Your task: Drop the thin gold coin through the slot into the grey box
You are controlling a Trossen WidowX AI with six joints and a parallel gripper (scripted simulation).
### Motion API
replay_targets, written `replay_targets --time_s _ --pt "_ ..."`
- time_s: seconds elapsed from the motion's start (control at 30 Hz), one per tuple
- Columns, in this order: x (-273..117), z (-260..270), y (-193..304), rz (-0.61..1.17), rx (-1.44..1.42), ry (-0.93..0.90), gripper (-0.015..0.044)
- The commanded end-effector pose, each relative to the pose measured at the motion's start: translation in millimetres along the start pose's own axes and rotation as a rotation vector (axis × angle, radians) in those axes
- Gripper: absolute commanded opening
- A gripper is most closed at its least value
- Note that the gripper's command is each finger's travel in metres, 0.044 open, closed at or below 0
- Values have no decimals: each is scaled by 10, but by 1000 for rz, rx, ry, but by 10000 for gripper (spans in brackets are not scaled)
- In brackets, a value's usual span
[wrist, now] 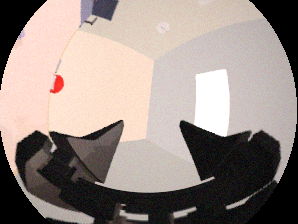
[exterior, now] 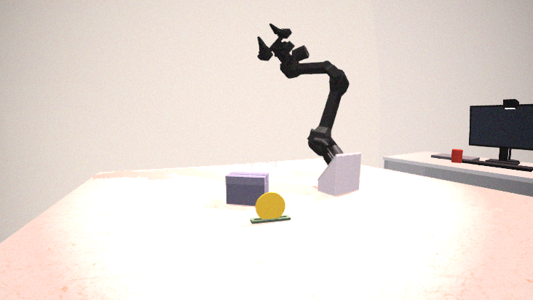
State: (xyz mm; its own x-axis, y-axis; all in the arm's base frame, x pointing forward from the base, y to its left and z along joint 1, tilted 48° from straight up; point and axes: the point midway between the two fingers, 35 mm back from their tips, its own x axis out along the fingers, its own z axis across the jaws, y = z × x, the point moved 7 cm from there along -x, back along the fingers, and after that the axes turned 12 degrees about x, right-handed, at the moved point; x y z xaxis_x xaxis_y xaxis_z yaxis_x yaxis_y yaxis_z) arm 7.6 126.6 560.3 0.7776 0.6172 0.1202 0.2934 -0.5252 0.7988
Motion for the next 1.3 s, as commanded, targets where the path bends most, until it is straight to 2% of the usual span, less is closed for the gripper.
replay_targets --time_s 0.0,0.27,0.53,0.8,1.03,1.27 --pt "-3 7 17 1 13 6 374" --pt "-57 445 748 44 603 236 164" --pt "149 1175 1337 84 1205 403 161" --pt "646 2105 1595 166 1829 435 161" --pt "1229 2930 1439 307 2348 337 161" --pt "1819 3591 932 529 2765 127 161"
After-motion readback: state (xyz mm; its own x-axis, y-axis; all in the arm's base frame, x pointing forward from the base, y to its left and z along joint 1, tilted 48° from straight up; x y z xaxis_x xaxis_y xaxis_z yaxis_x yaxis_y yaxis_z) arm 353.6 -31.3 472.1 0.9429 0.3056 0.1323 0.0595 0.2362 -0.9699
